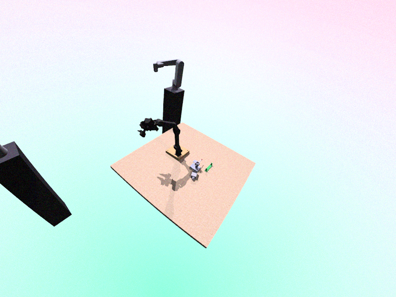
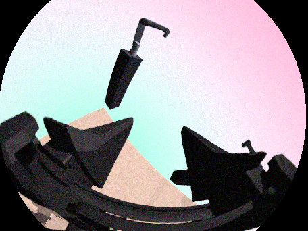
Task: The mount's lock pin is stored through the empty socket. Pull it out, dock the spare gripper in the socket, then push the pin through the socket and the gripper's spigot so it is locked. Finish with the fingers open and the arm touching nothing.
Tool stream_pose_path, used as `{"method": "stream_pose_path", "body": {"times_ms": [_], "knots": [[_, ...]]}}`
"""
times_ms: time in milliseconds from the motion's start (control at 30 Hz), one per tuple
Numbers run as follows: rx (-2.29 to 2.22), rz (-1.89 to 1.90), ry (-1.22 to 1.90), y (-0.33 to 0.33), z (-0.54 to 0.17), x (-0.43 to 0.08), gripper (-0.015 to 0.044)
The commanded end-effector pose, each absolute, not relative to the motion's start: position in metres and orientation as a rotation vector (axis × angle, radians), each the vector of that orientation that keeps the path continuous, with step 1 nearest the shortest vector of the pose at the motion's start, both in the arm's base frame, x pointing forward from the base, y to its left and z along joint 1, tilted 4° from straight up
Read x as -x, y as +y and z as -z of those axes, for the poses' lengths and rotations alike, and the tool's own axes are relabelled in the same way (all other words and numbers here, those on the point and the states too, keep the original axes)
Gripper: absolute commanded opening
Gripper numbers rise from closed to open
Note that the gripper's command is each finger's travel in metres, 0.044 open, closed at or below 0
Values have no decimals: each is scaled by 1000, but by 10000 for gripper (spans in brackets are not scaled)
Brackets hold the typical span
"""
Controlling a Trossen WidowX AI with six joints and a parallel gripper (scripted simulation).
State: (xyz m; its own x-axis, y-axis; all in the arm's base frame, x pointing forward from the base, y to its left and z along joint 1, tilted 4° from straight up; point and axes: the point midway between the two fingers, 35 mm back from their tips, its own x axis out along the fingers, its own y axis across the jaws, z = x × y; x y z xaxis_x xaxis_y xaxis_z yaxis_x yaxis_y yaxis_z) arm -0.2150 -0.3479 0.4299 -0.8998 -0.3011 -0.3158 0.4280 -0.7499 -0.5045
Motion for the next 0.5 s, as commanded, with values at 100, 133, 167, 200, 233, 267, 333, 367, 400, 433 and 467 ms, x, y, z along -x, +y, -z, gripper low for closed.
{"method": "stream_pose_path", "body": {"times_ms": [100, 133, 167, 200, 233, 267, 333, 367, 400, 433, 467], "knots": [[-200, 2127, 1082, -398, -390, 111, 300], [-179, 2056, 1113, -402, -384, 95, 300], [-157, 1985, 1142, -406, -379, 78, 300], [-134, 1914, 1170, -409, -373, 61, 300], [-110, 1843, 1197, -411, -367, 44, 300], [-85, 1772, 1222, -412, -362, 27, 300], [-33, 1629, 1268, -411, -350, -8, 300], [-5, 1558, 1289, -410, -345, -25, 300], [22, 1487, 1309, -408, -339, -42, 300], [51, 1416, 1327, -405, -333, -59, 300], [80, 1344, 1344, -401, -328, -76, 300]]}}
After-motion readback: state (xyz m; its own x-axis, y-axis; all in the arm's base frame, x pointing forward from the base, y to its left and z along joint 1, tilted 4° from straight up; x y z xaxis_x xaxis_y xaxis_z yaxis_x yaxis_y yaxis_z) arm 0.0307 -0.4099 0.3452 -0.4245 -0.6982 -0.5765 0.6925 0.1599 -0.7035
